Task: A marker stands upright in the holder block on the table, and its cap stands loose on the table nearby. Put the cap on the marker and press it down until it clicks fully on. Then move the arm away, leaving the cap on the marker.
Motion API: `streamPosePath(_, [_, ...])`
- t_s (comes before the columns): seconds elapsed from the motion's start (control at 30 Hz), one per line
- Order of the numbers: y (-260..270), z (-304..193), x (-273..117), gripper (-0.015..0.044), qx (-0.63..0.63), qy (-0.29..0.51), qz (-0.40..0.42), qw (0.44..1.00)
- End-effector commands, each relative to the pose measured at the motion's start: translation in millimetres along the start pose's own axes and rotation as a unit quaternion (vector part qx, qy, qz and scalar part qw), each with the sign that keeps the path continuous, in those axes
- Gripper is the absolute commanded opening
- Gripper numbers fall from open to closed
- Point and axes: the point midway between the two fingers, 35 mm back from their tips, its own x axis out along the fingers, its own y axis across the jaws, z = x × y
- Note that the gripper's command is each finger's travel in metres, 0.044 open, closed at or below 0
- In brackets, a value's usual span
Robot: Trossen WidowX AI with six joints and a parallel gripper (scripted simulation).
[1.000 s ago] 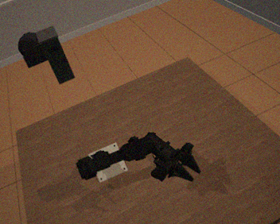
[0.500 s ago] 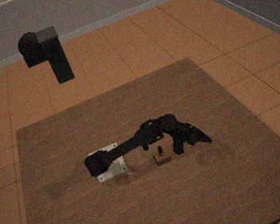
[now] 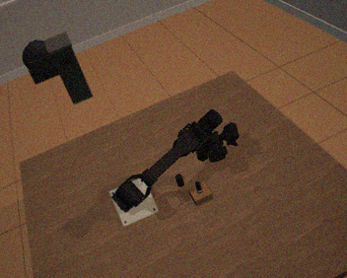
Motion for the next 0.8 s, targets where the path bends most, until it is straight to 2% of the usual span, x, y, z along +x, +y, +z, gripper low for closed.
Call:
streamPosePath(0.0, [-63.8, -39.5, 7.5, 0.0249, -0.133, 0.024, -0.092, 0.987])
streamPosePath(0.2, [-152.8, -67.3, -1.4, 0.0249, -0.314, 0.047, -0.214, 0.924])
streamPosePath(0.43, [-240.7, -60.0, -30.9, 0.0249, -0.506, 0.048, -0.348, 0.788])
streamPosePath(0.77, [-245.1, -62.6, -32.7, 0.0249, -0.510, 0.047, -0.351, 0.784])
